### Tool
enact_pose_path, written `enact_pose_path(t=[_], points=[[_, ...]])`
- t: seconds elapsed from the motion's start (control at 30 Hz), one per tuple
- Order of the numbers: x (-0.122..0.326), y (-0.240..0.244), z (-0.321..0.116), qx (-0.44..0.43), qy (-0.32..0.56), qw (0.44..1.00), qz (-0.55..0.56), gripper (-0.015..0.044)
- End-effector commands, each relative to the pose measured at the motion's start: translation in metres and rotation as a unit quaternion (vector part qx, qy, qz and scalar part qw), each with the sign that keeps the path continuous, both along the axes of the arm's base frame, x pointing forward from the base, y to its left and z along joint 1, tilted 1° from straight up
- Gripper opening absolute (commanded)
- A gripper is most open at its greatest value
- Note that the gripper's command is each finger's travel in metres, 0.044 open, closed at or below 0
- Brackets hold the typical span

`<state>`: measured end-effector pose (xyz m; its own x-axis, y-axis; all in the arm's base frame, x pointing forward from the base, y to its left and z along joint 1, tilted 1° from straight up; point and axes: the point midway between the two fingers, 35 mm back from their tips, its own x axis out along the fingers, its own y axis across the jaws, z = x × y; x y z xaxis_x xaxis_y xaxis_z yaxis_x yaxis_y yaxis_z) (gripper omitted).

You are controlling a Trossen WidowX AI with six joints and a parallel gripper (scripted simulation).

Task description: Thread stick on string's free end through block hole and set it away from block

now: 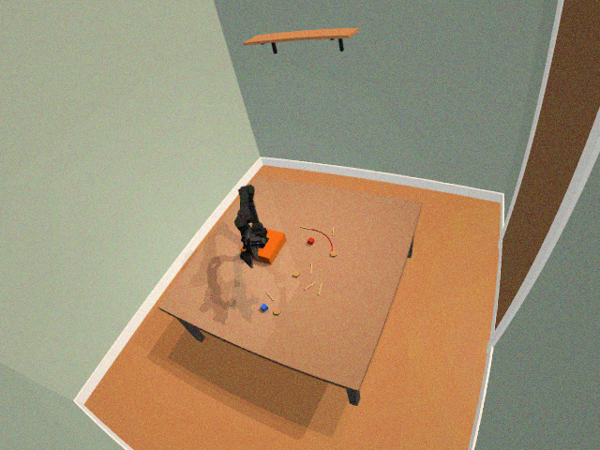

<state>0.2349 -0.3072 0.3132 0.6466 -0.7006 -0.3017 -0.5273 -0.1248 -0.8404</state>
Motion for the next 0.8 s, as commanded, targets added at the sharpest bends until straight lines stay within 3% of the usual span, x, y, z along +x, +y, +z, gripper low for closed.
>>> enact_pose_path(t=[0.0,0.2,0.4,0.6,0.77], points=[[0.051,0.040,-0.041,0.077,0.027,0.995,0.064,0.0440],[0.103,0.115,-0.095,0.168,0.089,0.971,0.148,0.0440],[0.128,0.204,-0.147,0.236,0.176,0.930,0.219,0.0440],[0.123,0.297,-0.196,0.275,0.284,0.876,0.275,0.0440],[0.093,0.370,-0.233,0.279,0.385,0.824,0.308,0.0440]])
